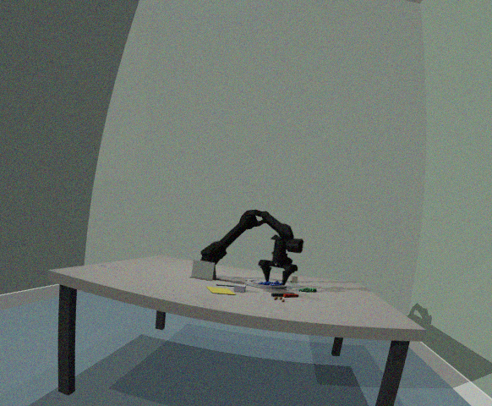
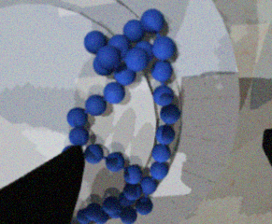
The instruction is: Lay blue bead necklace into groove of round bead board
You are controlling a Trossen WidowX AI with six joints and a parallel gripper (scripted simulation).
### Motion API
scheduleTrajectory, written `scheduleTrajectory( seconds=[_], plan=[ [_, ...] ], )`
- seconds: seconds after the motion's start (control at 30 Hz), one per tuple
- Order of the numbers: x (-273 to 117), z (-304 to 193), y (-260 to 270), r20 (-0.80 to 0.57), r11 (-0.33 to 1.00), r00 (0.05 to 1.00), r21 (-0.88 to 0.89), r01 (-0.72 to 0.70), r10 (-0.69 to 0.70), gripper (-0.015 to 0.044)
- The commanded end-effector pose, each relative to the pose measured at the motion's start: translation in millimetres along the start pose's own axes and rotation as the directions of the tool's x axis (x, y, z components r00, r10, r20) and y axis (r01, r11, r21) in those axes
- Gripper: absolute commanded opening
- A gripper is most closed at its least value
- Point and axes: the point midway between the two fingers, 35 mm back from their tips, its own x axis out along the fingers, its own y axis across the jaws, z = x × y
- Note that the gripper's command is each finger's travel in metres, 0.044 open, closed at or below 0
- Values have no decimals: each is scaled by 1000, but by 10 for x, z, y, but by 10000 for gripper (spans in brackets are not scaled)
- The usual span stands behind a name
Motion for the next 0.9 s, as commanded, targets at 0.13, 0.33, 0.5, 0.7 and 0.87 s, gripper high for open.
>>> scheduleTrajectory(
  seconds=[0.13,0.33,0.5,0.7,0.87],
  plan=[
    [-39,-10,29,-1,969,1000,249,0,0,413],
    [-135,-33,105,-2,650,1000,760,0,2,373],
    [-212,-52,172,-3,197,1000,980,2,4,340],
    [-302,-74,254,-4,-401,1000,916,6,6,300],
    [-338,-82,289,-4,-616,1000,788,8,8,267]
  ],
)
